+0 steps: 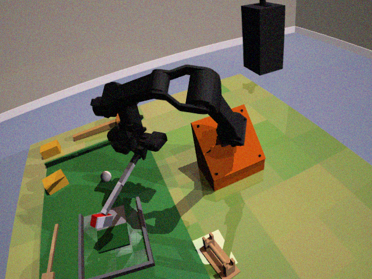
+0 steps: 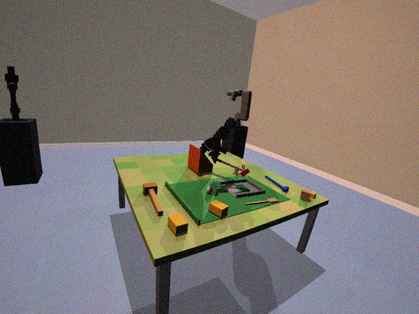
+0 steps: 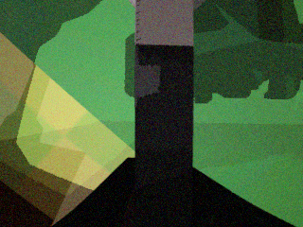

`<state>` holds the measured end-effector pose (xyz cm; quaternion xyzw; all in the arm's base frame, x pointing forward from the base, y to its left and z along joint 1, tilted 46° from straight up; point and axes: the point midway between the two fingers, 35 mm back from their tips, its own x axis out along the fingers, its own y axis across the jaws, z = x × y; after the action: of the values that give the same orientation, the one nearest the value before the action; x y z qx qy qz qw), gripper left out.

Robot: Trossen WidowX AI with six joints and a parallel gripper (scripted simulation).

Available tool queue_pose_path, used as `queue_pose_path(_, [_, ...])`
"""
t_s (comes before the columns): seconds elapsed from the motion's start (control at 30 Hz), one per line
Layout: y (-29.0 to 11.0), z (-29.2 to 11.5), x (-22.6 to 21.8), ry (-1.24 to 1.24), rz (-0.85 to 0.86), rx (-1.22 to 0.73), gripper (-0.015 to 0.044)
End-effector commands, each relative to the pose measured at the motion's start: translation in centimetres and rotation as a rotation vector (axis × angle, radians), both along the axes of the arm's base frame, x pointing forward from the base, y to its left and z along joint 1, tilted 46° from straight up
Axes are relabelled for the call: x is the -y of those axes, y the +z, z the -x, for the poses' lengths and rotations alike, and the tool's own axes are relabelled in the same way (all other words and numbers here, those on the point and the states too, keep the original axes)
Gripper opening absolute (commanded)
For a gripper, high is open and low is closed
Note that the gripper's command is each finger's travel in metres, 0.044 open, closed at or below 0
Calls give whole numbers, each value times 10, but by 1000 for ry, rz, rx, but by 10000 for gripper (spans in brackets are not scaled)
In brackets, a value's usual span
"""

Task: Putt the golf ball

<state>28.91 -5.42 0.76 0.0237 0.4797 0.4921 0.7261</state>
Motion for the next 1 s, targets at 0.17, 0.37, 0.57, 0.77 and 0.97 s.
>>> queue_pose_path(0.17, [-39, 6, 44, -185, 17, -201, 0])
queue_pose_path(0.37, [-66, 16, 72, -306, 23, -336, 0])
queue_pose_path(0.57, [-91, 29, 93, -416, 33, -458, 0])
queue_pose_path(0.77, [-116, 45, 113, -517, 28, -576, 0])
queue_pose_path(0.97, [-125, 52, 120, -552, 24, -617, 0])
